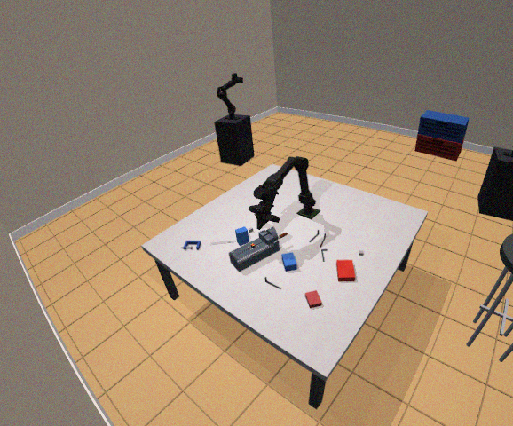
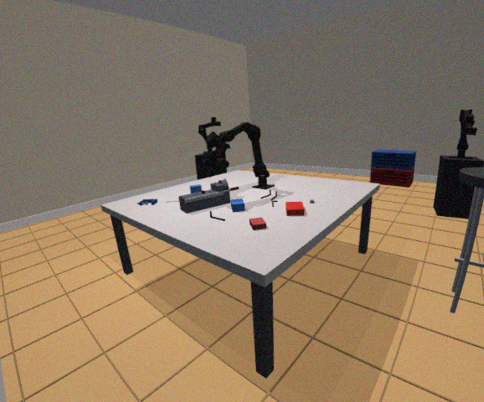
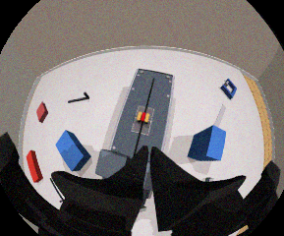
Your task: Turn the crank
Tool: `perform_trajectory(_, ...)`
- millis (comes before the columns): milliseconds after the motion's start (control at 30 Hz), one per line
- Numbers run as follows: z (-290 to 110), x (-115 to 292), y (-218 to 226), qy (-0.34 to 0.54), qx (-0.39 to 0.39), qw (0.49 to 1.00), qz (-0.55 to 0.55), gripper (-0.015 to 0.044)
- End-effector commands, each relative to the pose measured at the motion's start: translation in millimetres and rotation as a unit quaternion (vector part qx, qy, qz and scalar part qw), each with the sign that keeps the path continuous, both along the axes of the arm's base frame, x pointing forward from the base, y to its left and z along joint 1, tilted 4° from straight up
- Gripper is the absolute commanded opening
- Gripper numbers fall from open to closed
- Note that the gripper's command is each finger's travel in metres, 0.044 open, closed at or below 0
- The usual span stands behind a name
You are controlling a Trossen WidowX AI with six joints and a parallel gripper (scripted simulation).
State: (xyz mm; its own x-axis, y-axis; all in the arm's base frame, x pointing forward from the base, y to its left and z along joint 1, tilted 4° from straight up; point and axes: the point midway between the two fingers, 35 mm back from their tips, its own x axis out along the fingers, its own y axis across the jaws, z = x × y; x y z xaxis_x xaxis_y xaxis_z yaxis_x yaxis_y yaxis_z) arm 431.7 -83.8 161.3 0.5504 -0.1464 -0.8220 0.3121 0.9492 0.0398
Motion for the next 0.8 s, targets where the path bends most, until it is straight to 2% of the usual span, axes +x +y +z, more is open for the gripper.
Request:
perform_trajectory(0, 0.0, 0.0, -0.1, 0.000, 0.000, 1.000, 0.000, 0.0000)
perform_trajectory(467, 0.0, 0.0, 0.0, 0.000, 0.000, 1.000, 0.000, 0.0000)
perform_trajectory(767, 0.0, 0.0, 0.0, 0.000, 0.000, 1.000, 0.000, 0.0236)
